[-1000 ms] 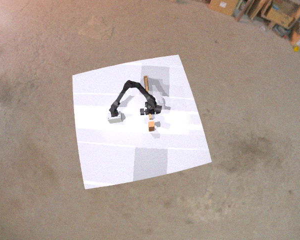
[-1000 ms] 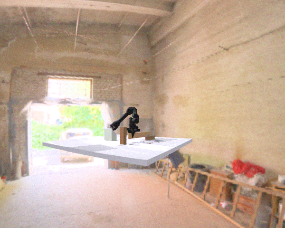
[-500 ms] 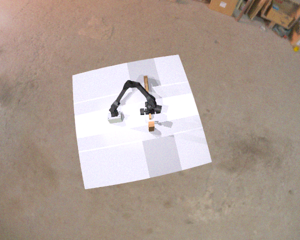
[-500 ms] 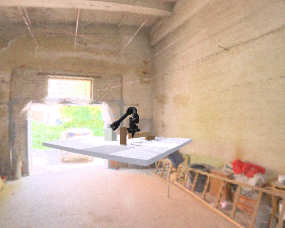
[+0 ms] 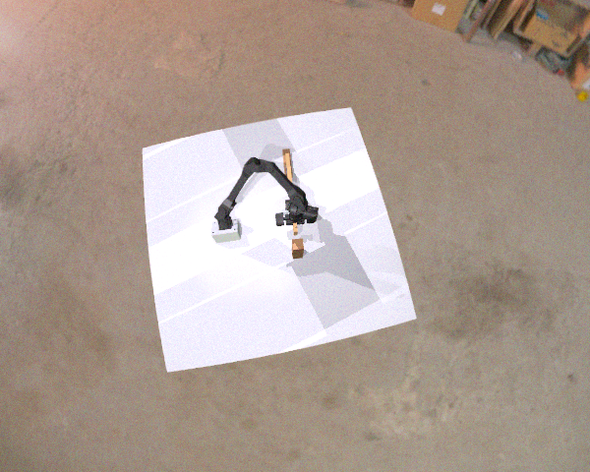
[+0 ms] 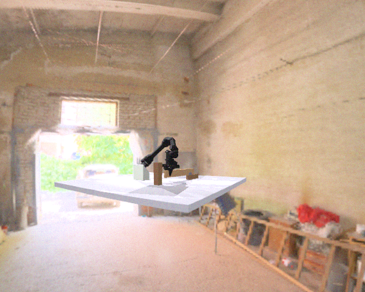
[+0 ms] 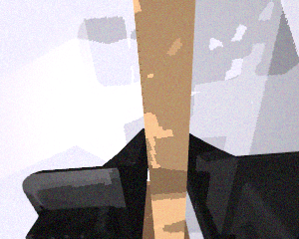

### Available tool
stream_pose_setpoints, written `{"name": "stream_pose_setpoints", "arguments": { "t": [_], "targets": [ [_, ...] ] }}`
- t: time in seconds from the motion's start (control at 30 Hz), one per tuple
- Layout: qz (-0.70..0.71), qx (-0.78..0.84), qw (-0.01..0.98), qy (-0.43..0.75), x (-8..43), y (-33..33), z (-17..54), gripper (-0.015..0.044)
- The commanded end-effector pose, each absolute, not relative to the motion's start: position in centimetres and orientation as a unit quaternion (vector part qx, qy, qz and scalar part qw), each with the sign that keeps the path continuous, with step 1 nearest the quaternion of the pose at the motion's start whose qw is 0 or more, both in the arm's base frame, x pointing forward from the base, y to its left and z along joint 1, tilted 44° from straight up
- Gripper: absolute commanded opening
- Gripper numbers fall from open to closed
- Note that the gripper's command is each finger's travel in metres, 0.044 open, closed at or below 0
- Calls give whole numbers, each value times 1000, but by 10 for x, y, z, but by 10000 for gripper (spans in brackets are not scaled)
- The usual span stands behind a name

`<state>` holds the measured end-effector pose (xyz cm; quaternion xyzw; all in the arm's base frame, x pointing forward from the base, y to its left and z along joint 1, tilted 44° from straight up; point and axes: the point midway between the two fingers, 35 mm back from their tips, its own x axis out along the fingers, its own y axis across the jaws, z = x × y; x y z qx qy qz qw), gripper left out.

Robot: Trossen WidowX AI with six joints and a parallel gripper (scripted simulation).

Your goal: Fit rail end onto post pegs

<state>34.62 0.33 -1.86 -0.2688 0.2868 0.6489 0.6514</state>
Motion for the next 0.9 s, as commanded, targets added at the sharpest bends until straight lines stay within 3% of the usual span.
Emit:
{"name": "stream_pose_setpoints", "arguments": {
  "t": [0.0, 0.87],
  "targets": [
    [646, -269, 655, 285, 348, 3, -17, 0],
    [646, -269, 655, 286, 347, 3, -18, 0]
  ]
}}
